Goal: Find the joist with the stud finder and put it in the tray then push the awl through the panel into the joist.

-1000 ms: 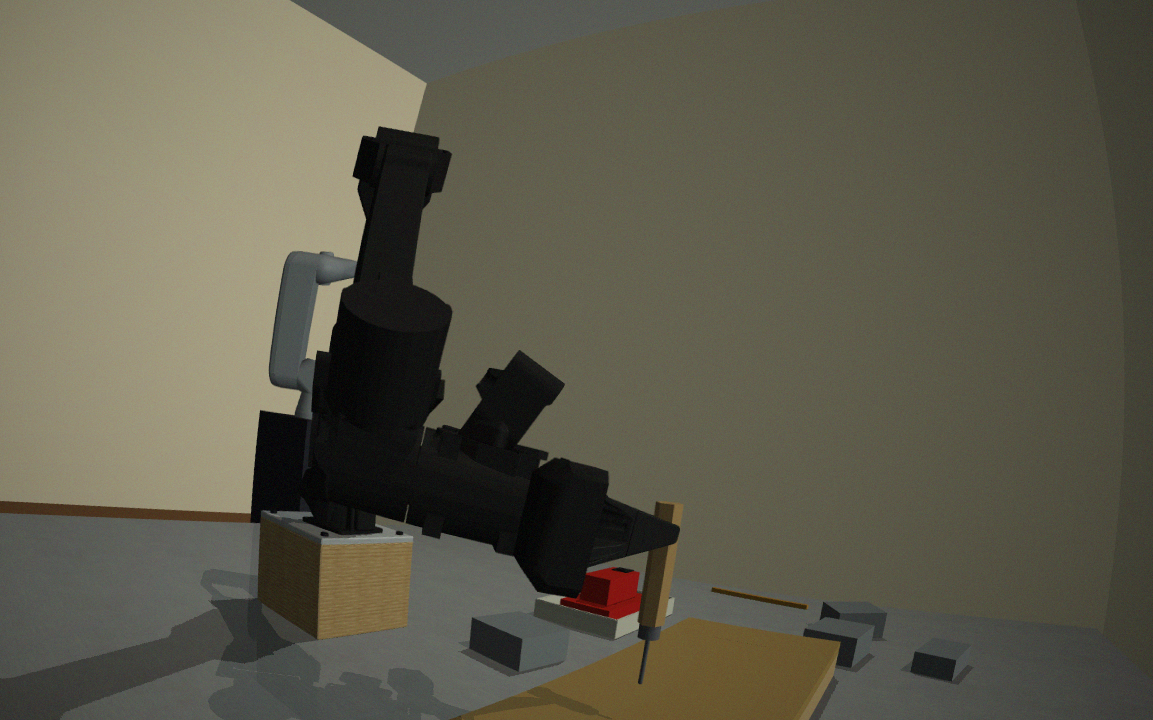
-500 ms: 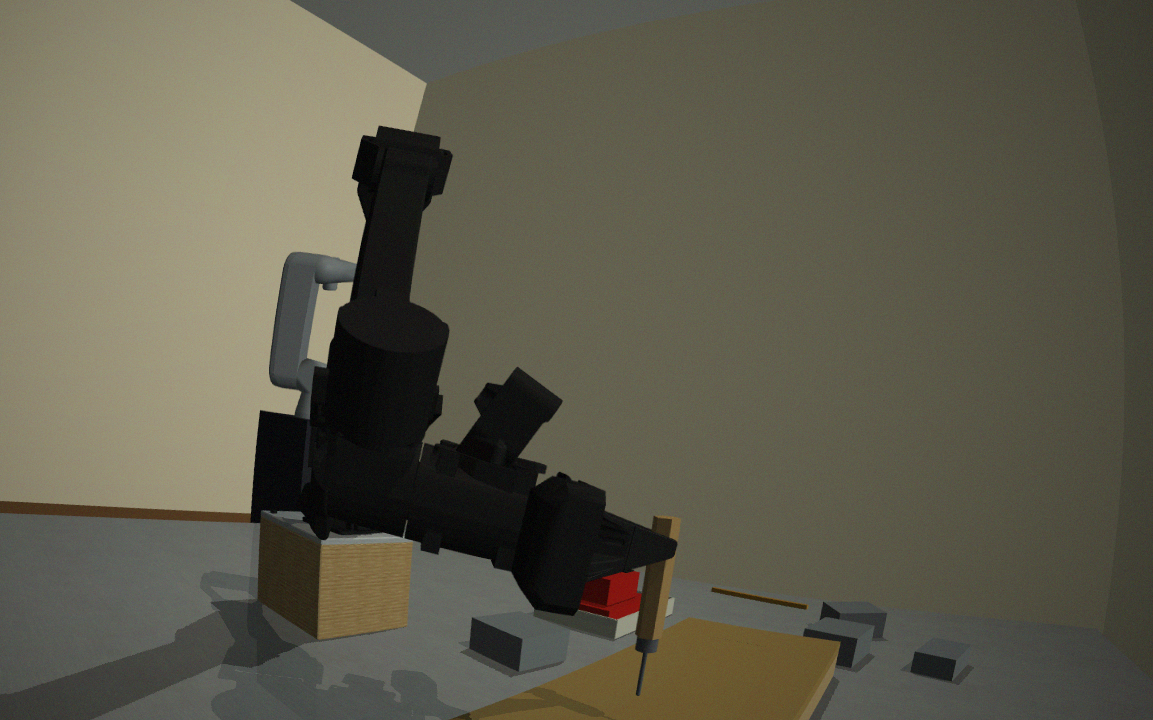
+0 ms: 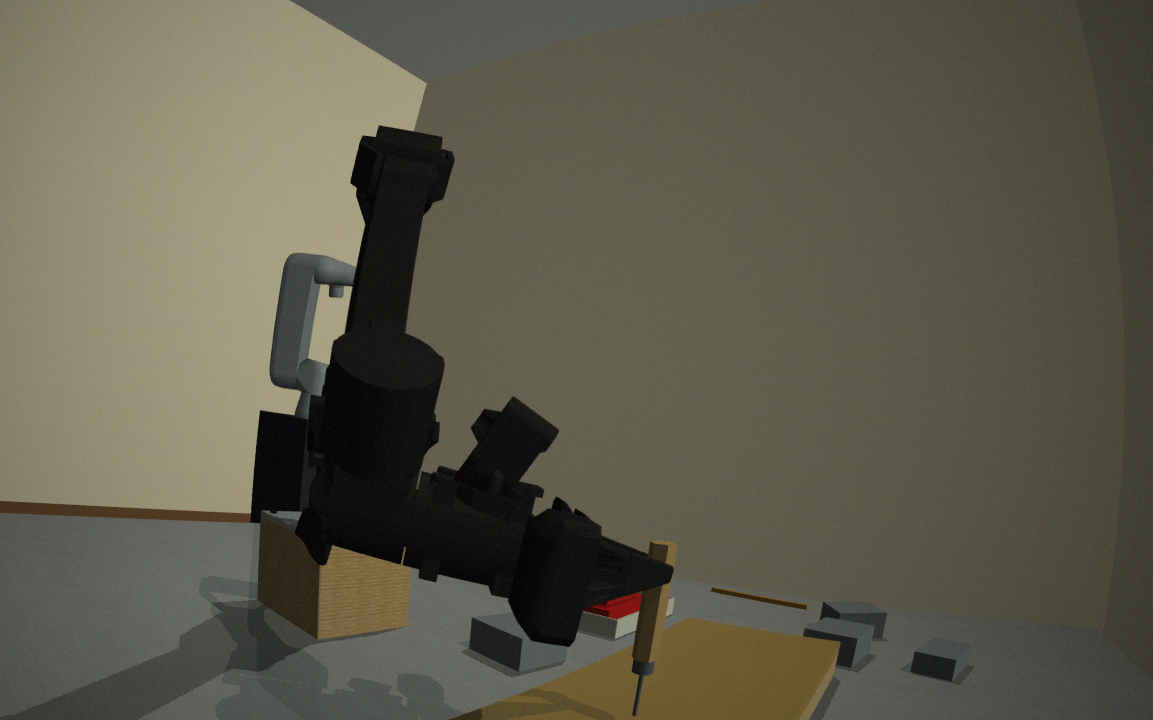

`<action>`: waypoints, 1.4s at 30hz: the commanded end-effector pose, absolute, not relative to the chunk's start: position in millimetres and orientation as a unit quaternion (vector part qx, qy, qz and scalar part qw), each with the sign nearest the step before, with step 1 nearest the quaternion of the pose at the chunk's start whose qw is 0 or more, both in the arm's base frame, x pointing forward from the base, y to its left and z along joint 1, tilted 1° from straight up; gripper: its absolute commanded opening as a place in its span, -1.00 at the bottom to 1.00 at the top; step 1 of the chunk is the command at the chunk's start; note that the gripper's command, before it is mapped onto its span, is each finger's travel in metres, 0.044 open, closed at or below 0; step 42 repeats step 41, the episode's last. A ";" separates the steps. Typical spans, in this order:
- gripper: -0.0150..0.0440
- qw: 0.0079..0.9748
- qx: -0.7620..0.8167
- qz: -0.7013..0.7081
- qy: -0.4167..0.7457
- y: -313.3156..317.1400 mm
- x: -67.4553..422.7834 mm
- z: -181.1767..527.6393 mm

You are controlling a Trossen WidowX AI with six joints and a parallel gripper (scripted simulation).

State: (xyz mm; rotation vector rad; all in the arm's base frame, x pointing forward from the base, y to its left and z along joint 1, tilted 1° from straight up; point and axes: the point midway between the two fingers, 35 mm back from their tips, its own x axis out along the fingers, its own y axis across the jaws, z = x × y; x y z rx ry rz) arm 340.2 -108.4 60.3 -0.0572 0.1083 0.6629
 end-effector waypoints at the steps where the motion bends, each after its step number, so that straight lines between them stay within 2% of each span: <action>1: -0.49 0.943 -0.031 0.327 0.050 -107.9 339.7 54.7; 42: -0.49 0.943 -0.029 0.328 0.050 -107.4 339.1 39.3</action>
